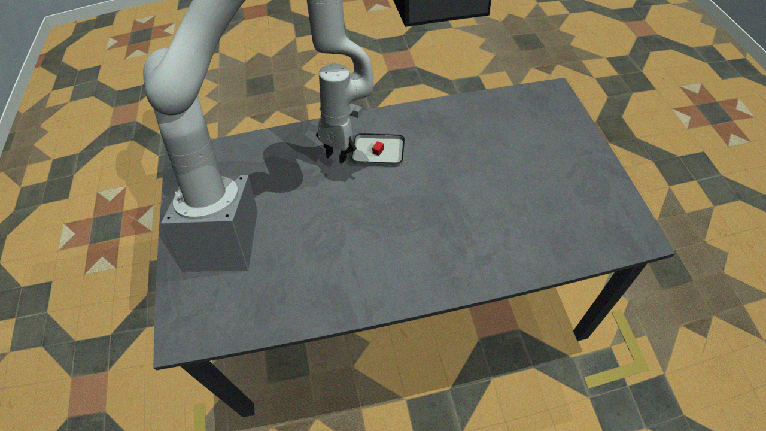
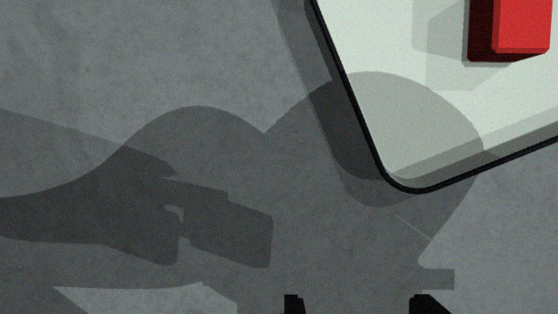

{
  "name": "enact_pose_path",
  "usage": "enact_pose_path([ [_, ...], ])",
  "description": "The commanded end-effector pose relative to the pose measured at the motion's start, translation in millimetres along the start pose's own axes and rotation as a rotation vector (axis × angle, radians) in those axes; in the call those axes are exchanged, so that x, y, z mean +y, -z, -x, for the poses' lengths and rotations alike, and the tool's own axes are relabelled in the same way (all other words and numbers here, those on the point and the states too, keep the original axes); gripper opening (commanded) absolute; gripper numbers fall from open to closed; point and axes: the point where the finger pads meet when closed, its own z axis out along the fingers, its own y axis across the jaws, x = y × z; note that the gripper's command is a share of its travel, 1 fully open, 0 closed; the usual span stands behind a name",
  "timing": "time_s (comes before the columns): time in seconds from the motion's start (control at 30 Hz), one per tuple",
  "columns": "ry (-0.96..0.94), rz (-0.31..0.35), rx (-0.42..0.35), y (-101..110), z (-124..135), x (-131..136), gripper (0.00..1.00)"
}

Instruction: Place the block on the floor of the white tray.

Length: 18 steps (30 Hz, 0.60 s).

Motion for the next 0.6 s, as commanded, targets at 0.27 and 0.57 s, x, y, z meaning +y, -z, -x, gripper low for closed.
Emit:
enact_pose_path([
  [0.27, 0.008, 0.055, 0.098, -7, 64, -37, 0.48],
  [0.57, 0.008, 0.055, 0.098, -7, 64, -37, 0.48],
])
